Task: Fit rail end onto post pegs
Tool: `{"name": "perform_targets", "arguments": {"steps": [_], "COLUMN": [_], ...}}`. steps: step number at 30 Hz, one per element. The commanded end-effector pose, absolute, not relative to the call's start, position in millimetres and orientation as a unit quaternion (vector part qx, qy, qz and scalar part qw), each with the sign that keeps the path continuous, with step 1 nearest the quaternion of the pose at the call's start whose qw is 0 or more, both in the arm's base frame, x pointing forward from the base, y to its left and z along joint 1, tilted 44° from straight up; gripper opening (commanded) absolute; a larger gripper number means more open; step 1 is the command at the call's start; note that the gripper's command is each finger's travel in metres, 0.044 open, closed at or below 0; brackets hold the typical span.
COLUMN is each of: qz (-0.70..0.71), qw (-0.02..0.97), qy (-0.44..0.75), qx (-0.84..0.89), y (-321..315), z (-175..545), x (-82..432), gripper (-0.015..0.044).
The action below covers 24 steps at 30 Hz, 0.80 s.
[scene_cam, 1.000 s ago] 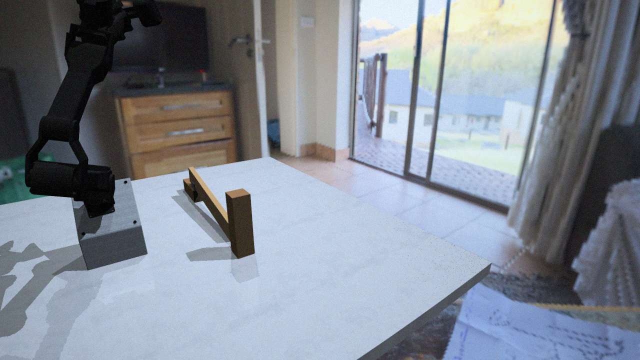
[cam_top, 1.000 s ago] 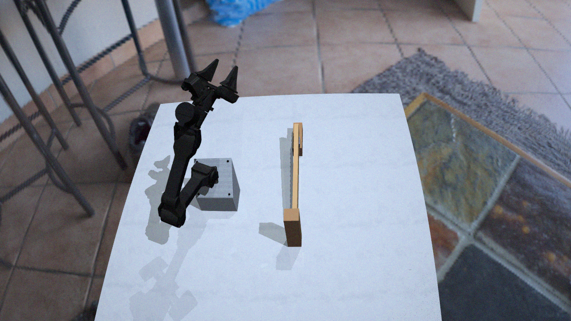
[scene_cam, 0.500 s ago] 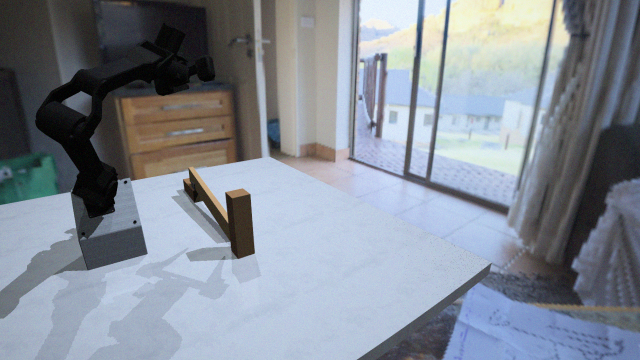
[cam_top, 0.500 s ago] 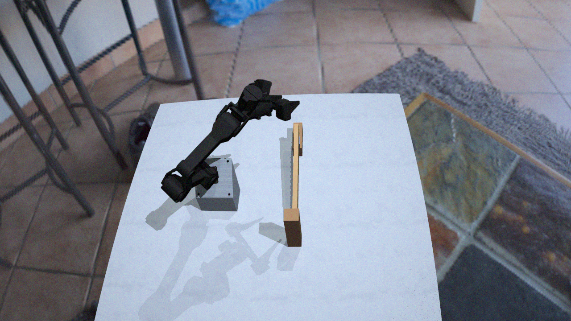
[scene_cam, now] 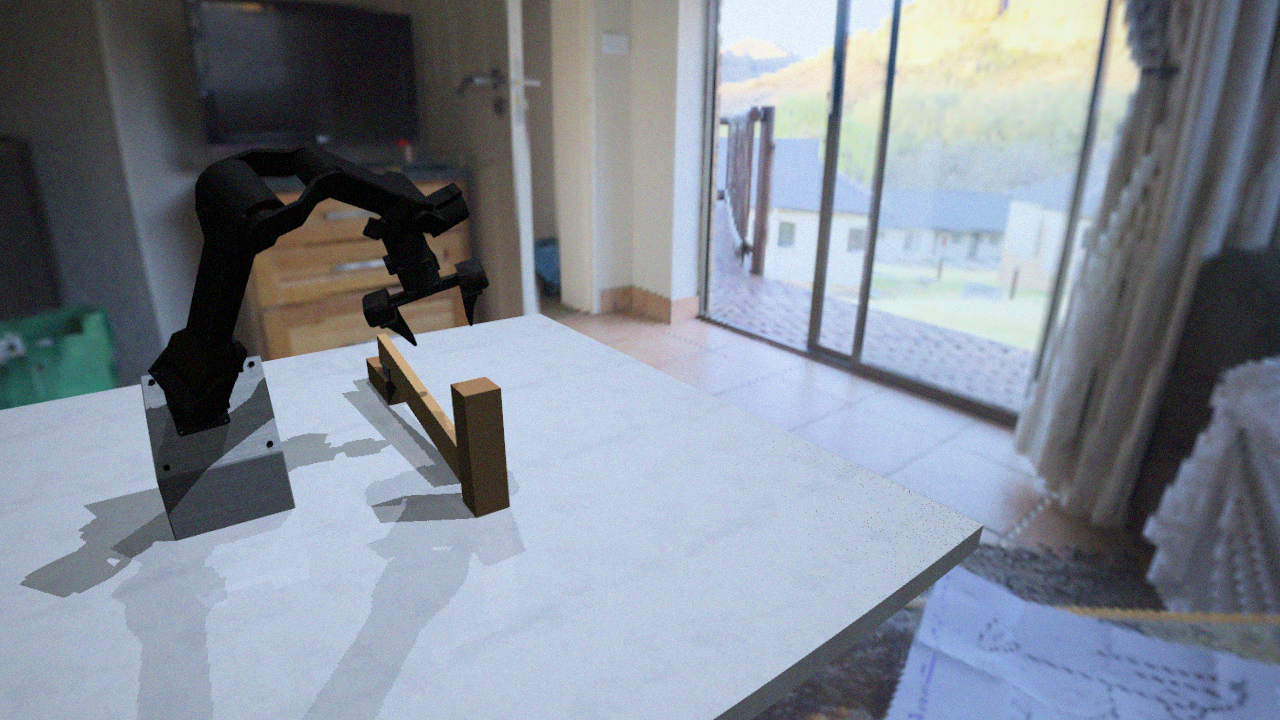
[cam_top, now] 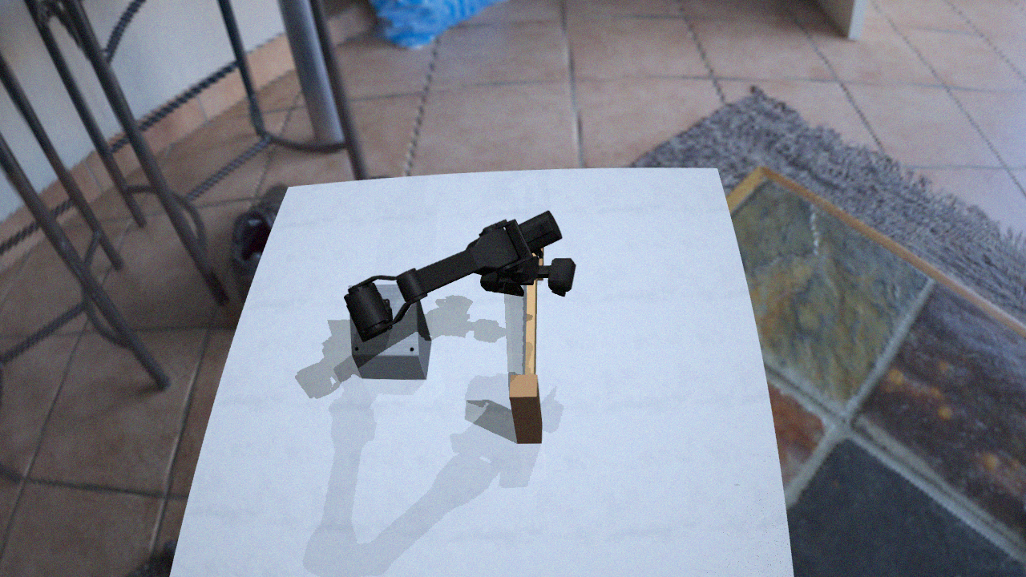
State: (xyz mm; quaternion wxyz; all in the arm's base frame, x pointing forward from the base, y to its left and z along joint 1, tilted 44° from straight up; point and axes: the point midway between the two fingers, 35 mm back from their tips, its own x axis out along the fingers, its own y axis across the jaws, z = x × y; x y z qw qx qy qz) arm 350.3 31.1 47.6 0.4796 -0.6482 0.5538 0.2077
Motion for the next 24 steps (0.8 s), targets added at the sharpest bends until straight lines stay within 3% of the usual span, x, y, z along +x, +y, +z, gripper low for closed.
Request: {"name": "perform_targets", "arguments": {"steps": [1,5,24], "qz": [0.235,0.260,0.260], "qw": [0.360,0.290,0.290], "qy": [0.633,0.671,0.671], "qx": [-0.644,-0.631,-0.631], "y": [-25,-55,-70], "z": [20,7,-8], "x": [331,315,323], "gripper": [0.0440,0.0440,0.0440]}}
